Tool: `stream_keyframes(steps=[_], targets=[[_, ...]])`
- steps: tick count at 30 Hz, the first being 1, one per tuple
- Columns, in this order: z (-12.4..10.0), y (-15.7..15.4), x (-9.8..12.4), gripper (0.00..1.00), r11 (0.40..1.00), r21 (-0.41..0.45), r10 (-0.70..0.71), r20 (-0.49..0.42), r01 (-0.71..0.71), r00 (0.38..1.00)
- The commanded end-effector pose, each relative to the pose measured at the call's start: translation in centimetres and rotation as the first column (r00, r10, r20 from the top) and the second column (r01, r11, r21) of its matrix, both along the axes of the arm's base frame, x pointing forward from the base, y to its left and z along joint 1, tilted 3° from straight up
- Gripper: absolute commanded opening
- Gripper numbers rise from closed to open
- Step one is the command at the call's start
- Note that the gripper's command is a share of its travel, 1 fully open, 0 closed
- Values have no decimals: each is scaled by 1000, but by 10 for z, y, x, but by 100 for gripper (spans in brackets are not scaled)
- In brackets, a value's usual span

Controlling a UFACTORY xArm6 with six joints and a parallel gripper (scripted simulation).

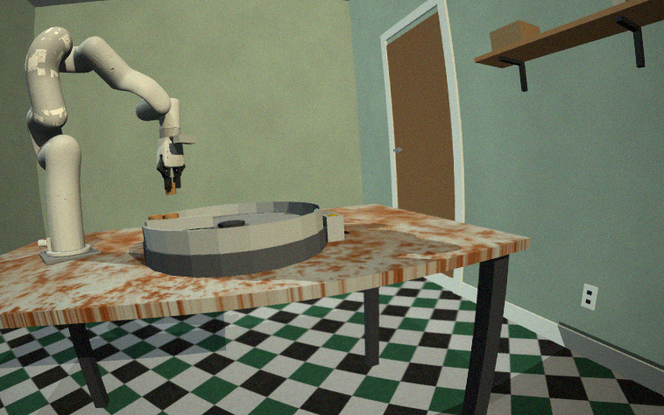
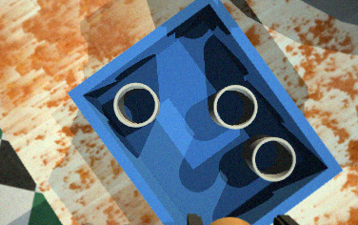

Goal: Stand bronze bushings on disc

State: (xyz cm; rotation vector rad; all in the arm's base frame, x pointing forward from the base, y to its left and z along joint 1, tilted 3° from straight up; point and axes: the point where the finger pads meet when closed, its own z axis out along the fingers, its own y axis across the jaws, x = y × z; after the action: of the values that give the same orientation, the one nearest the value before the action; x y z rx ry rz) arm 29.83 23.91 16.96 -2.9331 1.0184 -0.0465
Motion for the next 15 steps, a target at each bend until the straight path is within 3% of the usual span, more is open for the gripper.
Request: stream_keyframes(steps=[1, 15], targets=[[2, 1, 1, 0, 1000, 3, 0, 3, 0, 1000], [2, -14, 6, 0, 1000, 3, 0, 3, 0, 1000]])
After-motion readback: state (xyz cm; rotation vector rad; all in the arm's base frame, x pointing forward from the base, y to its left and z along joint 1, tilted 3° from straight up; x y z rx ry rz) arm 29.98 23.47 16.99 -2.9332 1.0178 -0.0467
